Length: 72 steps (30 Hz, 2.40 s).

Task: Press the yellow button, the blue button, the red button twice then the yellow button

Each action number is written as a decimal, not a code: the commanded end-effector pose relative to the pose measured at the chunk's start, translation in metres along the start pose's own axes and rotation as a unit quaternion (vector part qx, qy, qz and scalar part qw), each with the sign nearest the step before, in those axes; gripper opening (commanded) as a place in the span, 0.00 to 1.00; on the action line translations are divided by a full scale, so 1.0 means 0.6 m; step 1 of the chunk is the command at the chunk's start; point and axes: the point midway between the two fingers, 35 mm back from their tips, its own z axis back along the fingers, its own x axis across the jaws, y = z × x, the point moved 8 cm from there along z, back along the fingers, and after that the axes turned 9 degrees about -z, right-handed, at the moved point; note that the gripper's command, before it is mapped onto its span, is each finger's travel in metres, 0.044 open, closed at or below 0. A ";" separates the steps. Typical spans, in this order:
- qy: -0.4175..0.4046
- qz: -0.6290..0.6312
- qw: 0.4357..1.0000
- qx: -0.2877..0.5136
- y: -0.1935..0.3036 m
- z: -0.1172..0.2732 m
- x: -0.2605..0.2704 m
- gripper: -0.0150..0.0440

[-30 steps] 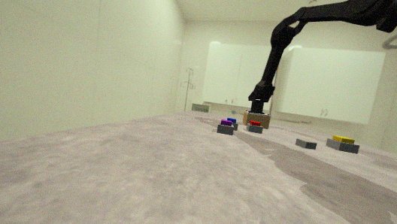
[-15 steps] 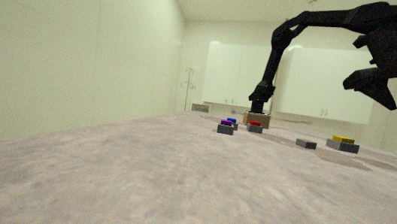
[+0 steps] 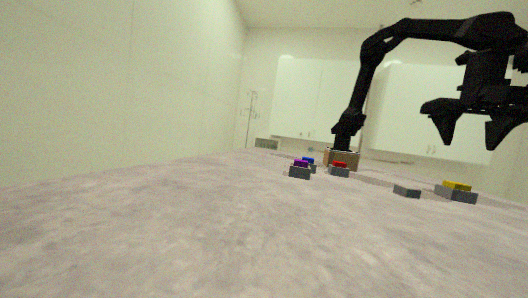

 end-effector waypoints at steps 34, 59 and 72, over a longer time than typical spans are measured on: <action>0.004 0.004 1.000 0.006 0.005 -0.128 -0.003 0.29; 0.004 0.004 1.000 0.006 0.006 -0.151 -0.004 0.29; 0.004 0.004 1.000 0.006 0.005 -0.092 -0.002 0.29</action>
